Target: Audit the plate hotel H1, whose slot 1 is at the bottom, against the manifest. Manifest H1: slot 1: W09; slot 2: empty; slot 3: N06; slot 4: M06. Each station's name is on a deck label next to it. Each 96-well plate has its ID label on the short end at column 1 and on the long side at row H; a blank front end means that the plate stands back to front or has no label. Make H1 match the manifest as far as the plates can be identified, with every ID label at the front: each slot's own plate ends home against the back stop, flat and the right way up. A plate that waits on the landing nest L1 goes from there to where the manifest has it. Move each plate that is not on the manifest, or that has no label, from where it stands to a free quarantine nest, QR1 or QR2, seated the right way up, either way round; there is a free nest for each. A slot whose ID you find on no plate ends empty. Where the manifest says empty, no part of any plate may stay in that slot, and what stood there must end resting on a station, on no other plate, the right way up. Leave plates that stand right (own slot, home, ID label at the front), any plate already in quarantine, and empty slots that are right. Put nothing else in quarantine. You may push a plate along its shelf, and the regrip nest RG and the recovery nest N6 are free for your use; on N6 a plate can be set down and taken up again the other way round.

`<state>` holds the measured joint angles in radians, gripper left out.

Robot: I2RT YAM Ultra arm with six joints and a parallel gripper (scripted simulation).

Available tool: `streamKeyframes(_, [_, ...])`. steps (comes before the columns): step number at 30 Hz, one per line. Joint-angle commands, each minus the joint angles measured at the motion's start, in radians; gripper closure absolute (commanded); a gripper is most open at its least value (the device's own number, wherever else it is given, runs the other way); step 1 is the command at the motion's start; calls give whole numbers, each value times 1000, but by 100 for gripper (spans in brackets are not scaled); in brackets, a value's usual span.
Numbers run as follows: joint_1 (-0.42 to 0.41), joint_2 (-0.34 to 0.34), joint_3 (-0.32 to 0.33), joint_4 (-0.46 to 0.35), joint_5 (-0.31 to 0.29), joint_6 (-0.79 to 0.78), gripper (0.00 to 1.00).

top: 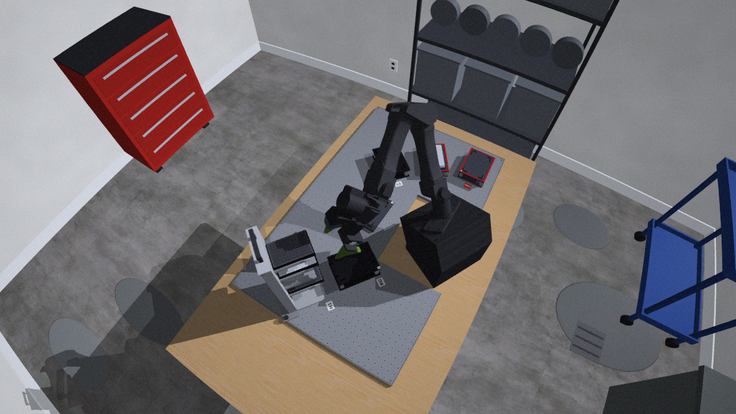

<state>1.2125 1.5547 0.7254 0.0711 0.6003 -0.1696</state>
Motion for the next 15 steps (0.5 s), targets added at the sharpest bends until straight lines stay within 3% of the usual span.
streamKeyframes(1, [2, 5, 16, 0, -9, -3, 0])
streamKeyframes(5, [8, 17, 30, -12, -13, -6, 0])
streamKeyframes(7, [16, -28, -22, -13, -11, 3, 0])
streamKeyframes(15, [30, -72, -68, -18, 10, 17, 0])
